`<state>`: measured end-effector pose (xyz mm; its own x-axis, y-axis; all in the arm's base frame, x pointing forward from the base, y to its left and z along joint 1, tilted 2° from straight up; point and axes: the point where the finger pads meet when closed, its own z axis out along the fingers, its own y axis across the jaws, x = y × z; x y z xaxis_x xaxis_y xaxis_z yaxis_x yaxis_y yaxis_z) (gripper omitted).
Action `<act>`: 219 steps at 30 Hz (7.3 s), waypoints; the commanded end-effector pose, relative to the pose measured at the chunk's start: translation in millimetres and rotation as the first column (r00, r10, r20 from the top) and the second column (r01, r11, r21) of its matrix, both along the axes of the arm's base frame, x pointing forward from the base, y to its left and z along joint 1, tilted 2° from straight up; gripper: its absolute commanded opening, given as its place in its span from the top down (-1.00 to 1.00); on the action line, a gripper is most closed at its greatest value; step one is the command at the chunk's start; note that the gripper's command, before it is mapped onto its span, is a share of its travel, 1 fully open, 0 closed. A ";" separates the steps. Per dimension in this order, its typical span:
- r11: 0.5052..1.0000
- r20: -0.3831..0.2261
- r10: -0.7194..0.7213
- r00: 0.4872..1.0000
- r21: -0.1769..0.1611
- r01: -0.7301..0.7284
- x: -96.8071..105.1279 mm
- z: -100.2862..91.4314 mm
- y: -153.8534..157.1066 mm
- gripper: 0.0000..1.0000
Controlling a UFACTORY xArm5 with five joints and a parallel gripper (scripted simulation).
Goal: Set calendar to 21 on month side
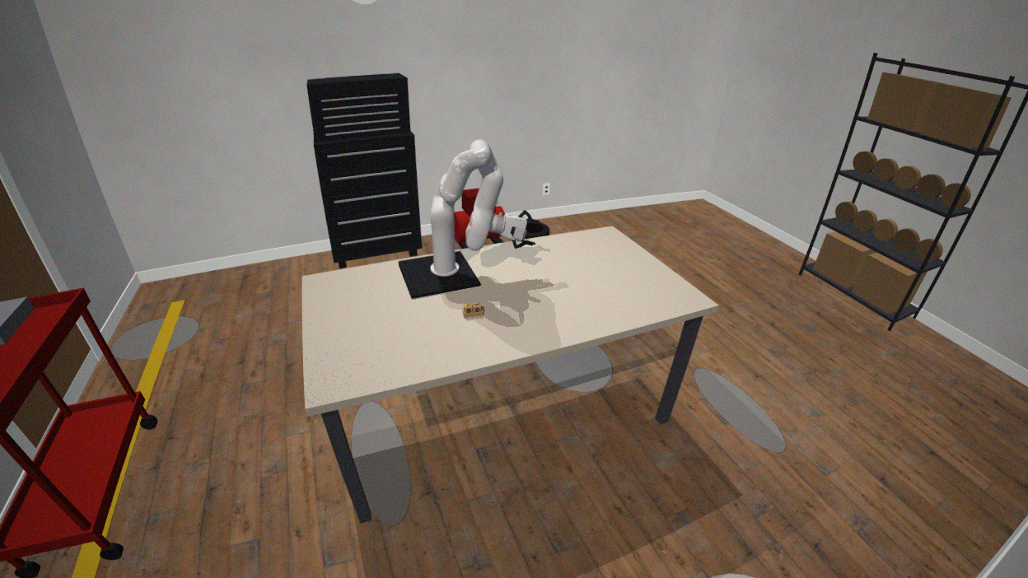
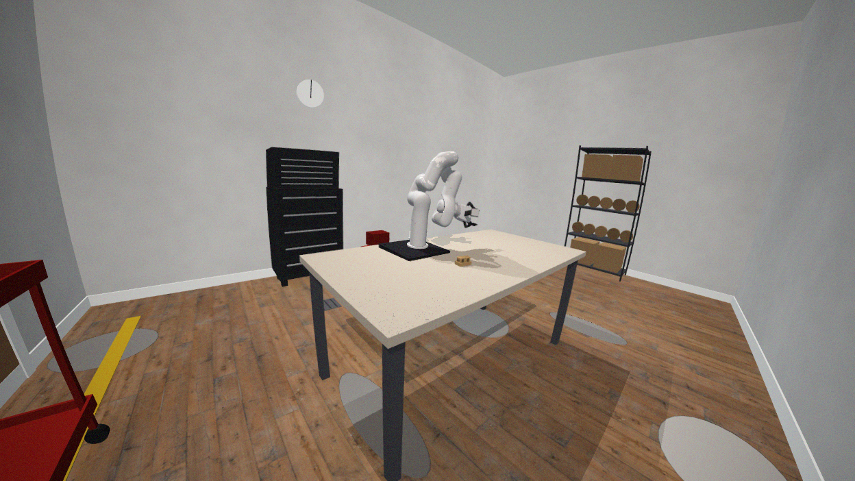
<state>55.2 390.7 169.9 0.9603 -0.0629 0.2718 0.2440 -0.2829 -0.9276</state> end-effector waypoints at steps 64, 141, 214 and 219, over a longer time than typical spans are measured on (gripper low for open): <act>0.349 0.025 -0.267 0.963 -0.929 0.121 298.4 -52.7 -261.4 -1.00; -0.001 -0.118 0.892 0.436 -0.966 -0.260 196.0 -36.0 -355.5 -1.00; -0.220 -0.144 0.909 -0.392 -0.963 -0.155 154.7 -128.1 -367.7 -1.00; -0.220 -0.144 0.909 -0.392 -0.963 -0.155 155.7 -139.4 -367.7 -1.00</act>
